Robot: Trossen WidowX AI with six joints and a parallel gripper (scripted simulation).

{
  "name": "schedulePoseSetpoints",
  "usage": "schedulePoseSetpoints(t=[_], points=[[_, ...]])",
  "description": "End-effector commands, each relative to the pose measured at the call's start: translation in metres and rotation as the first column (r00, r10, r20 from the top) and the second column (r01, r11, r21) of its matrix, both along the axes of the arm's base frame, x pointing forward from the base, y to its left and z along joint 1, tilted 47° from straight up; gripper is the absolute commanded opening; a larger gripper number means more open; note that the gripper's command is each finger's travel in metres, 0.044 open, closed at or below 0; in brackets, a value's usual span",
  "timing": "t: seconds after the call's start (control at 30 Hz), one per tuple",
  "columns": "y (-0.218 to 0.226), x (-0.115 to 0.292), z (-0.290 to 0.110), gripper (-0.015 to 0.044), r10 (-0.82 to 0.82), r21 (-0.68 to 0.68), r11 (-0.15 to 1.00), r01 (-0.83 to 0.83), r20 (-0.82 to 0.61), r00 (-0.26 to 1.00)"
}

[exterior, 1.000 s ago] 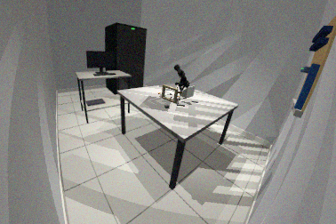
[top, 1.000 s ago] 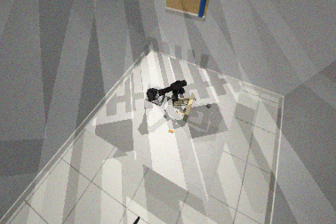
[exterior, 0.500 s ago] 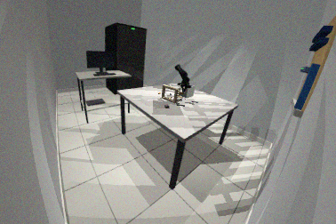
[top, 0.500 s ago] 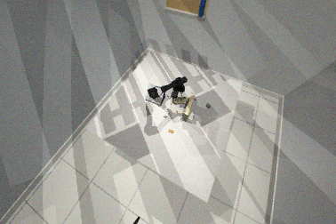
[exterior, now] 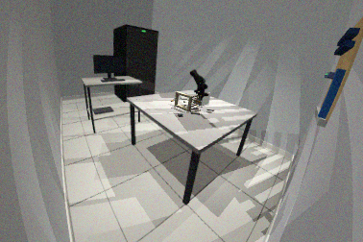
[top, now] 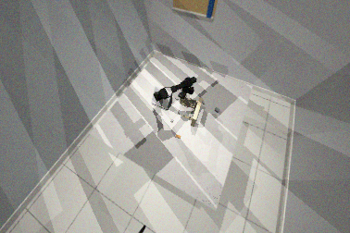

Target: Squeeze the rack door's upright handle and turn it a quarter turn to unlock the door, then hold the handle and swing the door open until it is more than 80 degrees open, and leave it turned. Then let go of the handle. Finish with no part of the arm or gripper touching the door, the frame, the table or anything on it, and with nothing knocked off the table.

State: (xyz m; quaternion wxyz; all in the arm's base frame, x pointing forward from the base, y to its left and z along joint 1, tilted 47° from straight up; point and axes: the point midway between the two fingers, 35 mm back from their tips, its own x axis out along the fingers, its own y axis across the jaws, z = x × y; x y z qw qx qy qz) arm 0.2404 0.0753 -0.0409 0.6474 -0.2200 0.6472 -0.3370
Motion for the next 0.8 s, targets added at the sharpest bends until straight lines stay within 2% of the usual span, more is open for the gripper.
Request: schedulePoseSetpoints(t=[0.0, 0.47, 0.77], points=[[0.0038, 0.002, -0.0043, 0.0014, -0.034, 0.001, 0.999, 0.034, 0.035, 0.999], [0.0038, 0.002, -0.0043, 0.0014, -0.034, 0.001, 0.999, 0.034, 0.035, 0.999], [0.0038, 0.002, -0.0043, 0.025, -0.034, 0.001, 0.999, 0.034, 0.035, 0.999]])
